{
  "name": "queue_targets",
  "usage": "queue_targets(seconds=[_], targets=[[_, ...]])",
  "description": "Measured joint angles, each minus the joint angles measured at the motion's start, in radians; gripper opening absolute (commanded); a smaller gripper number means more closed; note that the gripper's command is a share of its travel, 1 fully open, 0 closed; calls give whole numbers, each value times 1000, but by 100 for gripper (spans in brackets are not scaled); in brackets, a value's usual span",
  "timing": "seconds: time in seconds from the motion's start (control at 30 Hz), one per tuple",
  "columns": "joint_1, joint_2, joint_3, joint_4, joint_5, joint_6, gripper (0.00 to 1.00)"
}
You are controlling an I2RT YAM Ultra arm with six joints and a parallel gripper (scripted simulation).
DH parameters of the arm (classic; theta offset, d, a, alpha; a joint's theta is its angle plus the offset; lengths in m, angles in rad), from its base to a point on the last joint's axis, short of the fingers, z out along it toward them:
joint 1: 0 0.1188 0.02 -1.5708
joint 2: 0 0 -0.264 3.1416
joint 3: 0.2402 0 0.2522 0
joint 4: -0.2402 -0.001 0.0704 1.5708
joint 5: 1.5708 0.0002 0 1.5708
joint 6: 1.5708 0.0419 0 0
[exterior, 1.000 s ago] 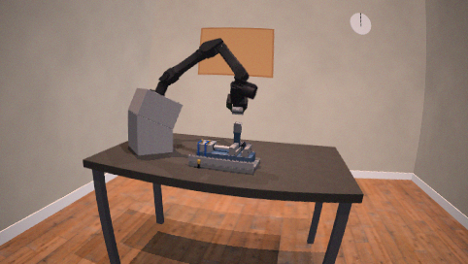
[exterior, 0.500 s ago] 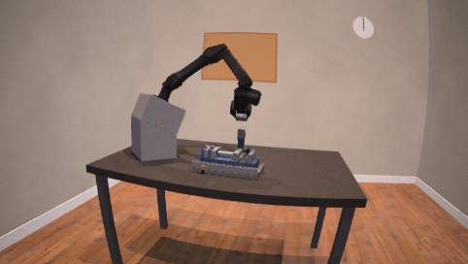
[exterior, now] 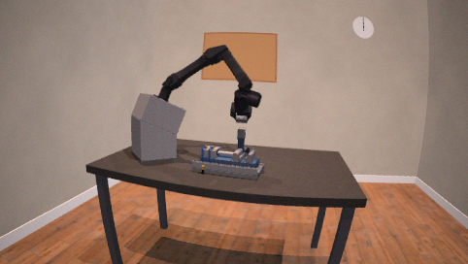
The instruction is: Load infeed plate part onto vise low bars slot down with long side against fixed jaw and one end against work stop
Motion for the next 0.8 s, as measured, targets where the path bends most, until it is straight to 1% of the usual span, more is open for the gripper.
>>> queue_targets(seconds=[0.8], targets=[[16,47,-11,90,-1,36,0]])
